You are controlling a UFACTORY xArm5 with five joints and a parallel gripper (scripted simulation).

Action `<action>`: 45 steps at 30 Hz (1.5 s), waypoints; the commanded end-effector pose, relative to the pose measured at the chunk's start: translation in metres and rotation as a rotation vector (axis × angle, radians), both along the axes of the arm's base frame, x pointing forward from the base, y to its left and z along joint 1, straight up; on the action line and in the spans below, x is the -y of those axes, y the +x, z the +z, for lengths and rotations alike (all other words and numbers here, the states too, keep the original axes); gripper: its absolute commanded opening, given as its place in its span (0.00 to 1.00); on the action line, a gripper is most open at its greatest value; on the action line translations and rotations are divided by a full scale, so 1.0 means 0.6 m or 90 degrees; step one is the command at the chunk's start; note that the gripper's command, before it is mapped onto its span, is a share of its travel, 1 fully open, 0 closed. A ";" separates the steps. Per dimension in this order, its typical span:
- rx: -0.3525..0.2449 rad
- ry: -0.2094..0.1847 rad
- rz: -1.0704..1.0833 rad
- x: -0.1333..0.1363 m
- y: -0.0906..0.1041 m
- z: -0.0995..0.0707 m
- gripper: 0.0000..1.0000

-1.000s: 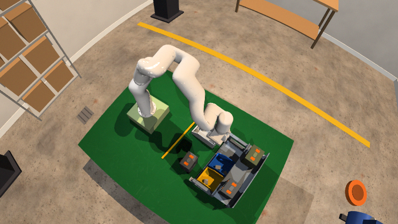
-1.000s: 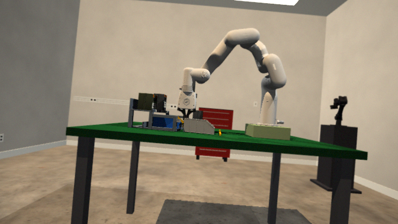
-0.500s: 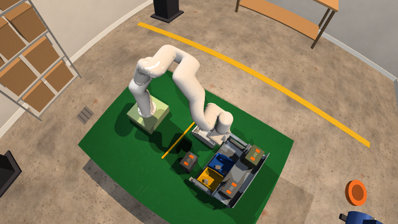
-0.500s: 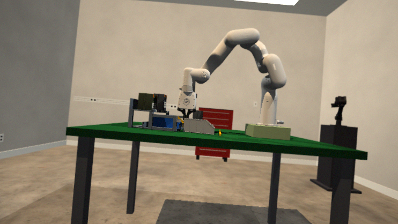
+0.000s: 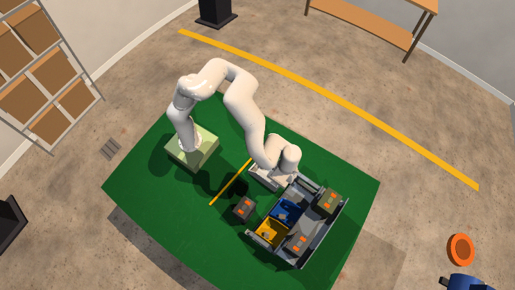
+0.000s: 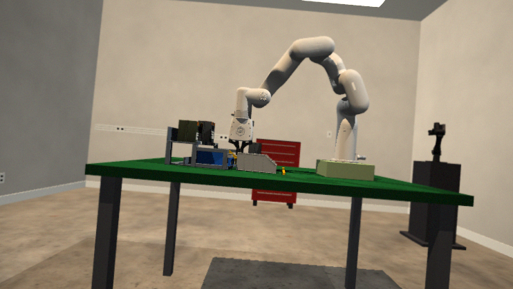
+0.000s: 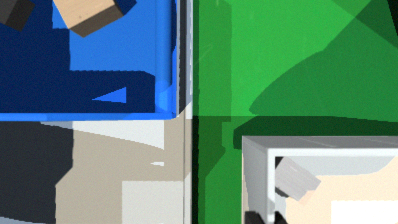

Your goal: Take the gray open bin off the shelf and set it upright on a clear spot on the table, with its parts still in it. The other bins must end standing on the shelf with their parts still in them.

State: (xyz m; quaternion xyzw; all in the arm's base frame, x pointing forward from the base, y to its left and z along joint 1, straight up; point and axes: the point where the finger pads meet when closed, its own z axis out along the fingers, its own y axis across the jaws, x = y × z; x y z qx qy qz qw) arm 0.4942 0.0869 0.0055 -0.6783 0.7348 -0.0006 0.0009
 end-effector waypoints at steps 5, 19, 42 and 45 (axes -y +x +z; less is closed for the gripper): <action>0.003 0.000 0.000 0.000 0.003 0.003 0.34; 0.003 0.000 0.000 0.000 0.003 0.003 0.34; 0.003 0.000 0.000 0.000 0.003 0.003 0.34; 0.003 0.000 0.000 0.000 0.003 0.003 0.34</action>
